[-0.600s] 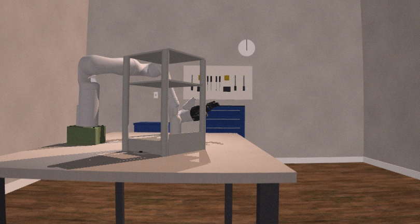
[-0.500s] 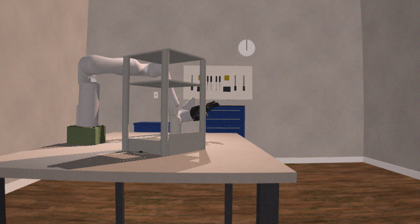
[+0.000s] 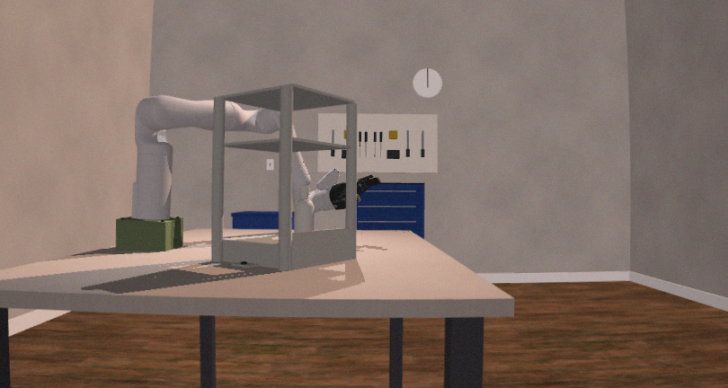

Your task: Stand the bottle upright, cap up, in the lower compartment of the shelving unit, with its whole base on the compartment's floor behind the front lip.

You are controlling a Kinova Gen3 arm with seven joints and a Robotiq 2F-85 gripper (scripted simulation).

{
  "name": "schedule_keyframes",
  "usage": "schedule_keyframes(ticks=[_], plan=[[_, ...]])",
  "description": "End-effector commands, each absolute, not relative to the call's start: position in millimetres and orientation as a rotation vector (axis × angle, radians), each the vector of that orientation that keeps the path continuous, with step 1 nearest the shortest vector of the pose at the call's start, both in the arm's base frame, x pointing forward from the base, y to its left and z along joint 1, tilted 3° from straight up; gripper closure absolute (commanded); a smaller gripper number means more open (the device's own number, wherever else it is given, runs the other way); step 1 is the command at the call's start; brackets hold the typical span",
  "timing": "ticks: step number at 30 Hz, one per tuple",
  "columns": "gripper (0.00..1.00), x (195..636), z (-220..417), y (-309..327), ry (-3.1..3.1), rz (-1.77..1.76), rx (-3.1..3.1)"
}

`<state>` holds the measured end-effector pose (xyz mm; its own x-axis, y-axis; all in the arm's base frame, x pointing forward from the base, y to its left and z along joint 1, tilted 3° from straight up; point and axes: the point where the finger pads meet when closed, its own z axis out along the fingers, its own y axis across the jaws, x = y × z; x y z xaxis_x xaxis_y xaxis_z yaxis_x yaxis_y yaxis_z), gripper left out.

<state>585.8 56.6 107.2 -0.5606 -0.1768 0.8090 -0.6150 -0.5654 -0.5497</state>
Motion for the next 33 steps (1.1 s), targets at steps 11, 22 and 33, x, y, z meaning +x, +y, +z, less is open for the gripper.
schedule_keyframes(ticks=[11, 22, 33], plan=[[0.0, 593.4, 202.3, 73.7, -1.273, 2.217, 1.285], [0.0, 586.4, 301.9, 74.8, -1.275, 2.215, 1.284], [0.0, 575.5, 357.5, 66.4, -1.281, 2.204, 1.285]])
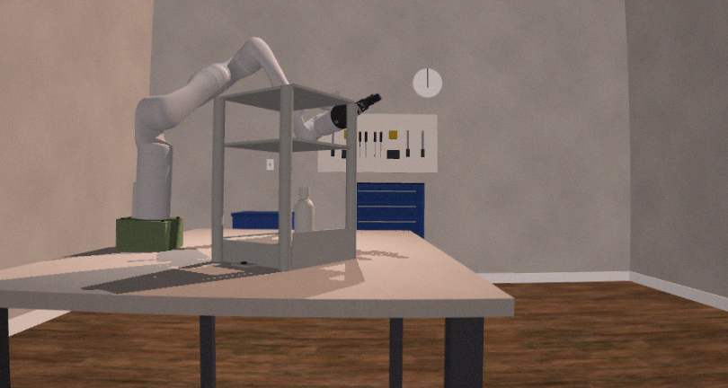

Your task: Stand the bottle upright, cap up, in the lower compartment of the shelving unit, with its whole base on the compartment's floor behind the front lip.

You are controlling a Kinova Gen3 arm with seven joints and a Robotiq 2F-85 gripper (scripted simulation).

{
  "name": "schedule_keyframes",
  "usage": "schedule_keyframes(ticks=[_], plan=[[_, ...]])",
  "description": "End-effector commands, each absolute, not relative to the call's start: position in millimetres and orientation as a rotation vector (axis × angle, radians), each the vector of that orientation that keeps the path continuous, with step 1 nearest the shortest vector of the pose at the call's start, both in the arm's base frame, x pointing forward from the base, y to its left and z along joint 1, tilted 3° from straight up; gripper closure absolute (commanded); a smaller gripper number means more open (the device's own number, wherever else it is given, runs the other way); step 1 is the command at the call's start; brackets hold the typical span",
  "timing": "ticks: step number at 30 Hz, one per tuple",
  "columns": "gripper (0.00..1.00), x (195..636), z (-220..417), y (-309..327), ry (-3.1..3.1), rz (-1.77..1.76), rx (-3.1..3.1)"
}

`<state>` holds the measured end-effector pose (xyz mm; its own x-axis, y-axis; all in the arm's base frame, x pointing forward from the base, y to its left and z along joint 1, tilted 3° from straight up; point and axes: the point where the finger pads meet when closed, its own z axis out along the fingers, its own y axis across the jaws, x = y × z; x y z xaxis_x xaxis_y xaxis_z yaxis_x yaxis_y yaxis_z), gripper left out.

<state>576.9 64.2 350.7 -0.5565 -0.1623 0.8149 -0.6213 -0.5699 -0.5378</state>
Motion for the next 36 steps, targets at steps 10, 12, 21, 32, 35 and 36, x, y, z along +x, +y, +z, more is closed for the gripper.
schedule_keyframes(ticks=[10, 12, 21, 32, 35, 36], plan=[[0.0, 575.5, 357.6, 66.4, -1.281, 2.204, 1.286], [0.0, 575.4, 357.5, 66.4, -1.281, 2.203, 1.287], [0.0, 573.3, 356.1, 66.2, -1.285, 2.185, 1.317], [0.0, 559.1, 346.7, 67.0, -1.301, 2.071, 1.504], [0.0, 557.1, 345.3, 67.0, -1.303, 2.053, 1.53], [0.0, 554.9, 343.8, 67.1, -1.305, 2.033, 1.559]])
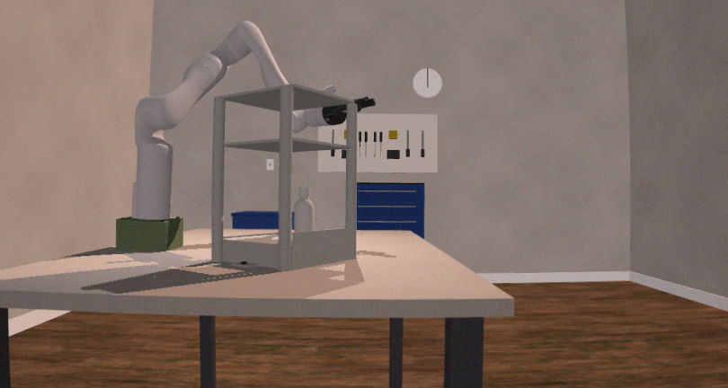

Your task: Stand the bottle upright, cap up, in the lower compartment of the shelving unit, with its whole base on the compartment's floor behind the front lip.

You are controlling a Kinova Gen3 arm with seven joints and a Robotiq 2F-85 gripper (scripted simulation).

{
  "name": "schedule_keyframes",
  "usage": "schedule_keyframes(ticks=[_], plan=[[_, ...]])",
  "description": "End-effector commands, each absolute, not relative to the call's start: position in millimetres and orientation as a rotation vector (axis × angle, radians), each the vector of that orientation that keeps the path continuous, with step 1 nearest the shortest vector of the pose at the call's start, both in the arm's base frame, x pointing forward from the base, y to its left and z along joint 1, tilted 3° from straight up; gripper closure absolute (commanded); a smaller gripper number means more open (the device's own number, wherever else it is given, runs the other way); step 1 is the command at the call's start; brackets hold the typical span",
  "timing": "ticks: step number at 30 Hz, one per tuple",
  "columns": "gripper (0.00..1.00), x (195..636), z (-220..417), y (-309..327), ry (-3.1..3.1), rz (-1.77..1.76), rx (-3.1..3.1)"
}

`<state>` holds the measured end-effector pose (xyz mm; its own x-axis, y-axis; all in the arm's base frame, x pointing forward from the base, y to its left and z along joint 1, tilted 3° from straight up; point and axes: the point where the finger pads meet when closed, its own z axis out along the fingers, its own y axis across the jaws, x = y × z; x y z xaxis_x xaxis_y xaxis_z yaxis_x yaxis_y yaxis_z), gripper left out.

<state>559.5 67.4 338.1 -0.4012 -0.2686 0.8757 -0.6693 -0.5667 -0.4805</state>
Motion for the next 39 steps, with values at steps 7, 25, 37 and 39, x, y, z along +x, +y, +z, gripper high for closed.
schedule_keyframes(ticks=[7, 25, 37, 39], plan=[[0.0, 533.7, 330.1, 71.7, -1.305, 1.861, 1.812], [0.0, 491.0, 301.4, 71.1, -1.282, 1.368, 2.29], [0.0, 467.4, 286.0, 73.2, -1.236, 1.071, 2.513], [0.0, 467.4, 286.0, 73.2, -1.236, 1.071, 2.513]])
